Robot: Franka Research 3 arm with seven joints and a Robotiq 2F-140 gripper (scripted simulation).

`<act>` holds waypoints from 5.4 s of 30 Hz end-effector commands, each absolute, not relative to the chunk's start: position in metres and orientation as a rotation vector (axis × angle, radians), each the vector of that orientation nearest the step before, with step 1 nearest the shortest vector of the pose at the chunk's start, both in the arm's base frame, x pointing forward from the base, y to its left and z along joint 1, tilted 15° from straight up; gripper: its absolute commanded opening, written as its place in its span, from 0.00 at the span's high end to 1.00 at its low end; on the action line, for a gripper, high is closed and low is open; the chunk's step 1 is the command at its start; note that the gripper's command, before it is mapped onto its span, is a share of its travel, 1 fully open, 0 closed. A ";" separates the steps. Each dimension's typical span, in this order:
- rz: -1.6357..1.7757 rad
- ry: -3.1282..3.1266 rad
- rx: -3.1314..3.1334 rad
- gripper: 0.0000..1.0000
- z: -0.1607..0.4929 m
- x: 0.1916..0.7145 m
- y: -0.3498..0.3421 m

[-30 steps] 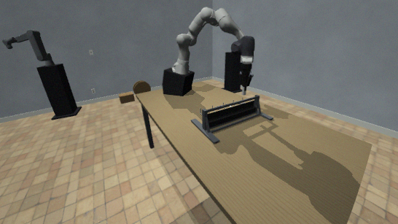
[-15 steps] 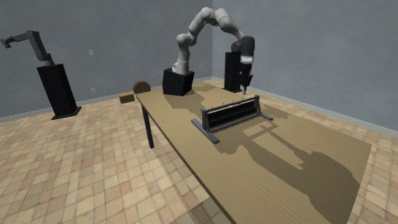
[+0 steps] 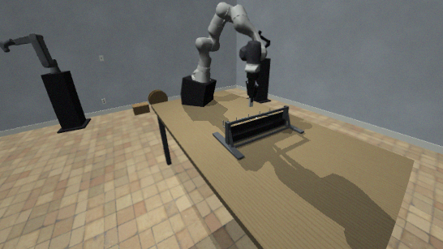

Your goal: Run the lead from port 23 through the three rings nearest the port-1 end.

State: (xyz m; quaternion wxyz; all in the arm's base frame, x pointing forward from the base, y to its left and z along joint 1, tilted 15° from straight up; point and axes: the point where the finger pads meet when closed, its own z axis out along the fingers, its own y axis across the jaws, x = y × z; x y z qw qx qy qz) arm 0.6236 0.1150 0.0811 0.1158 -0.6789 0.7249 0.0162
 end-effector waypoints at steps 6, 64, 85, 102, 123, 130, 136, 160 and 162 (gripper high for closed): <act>-0.026 1.975 -2.108 0.80 0.064 0.586 0.030; -0.025 1.975 -2.108 0.80 0.035 0.591 0.035; -0.025 1.975 -2.108 0.80 -0.016 0.601 0.044; -0.025 1.975 -2.108 0.80 -0.033 0.604 0.047; -0.025 1.975 -2.108 0.80 -0.033 0.604 0.047; -0.025 1.975 -2.108 0.80 -0.033 0.604 0.047; -0.025 1.975 -2.108 0.80 -0.033 0.604 0.047; -0.025 1.975 -2.108 0.80 -0.033 0.605 0.047; -0.025 1.975 -2.108 0.80 -0.033 0.605 0.047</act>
